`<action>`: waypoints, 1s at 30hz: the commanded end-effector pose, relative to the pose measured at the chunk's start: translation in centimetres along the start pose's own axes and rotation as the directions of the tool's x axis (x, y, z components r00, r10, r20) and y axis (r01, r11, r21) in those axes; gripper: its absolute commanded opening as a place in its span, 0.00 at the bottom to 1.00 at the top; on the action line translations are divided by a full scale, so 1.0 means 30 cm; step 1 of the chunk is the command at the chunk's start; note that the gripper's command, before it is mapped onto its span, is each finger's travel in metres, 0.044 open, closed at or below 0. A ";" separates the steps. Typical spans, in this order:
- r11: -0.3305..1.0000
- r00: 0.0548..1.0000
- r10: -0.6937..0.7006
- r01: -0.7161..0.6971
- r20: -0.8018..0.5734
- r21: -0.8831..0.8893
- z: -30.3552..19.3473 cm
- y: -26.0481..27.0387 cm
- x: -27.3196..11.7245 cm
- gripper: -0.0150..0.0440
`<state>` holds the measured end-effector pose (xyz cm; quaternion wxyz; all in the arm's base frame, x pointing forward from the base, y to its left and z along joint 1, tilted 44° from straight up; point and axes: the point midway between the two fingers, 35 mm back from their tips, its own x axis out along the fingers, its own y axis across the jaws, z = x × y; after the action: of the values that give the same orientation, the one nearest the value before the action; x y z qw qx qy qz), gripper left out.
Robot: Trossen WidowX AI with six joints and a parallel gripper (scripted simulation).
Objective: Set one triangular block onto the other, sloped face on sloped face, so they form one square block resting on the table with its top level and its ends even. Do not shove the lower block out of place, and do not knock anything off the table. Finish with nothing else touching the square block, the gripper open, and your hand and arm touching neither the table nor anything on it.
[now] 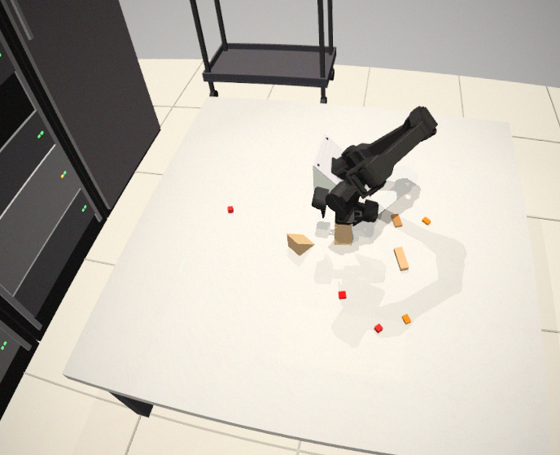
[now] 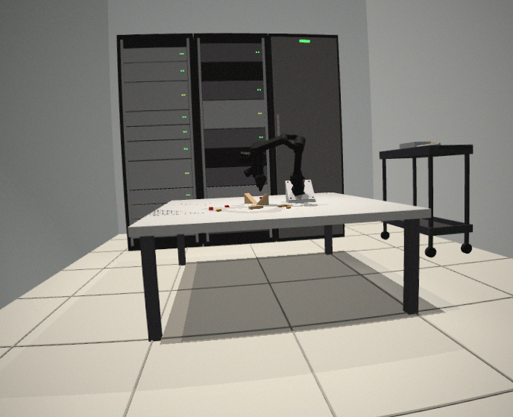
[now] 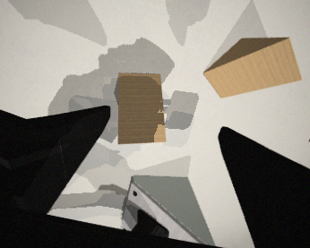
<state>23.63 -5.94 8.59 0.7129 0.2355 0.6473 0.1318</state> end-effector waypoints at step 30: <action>0.970 0.974 0.226 -0.222 0.025 -0.102 -0.046 0.025 0.043 1.00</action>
<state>22.51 -4.91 8.23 0.7176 0.2689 0.5963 0.2392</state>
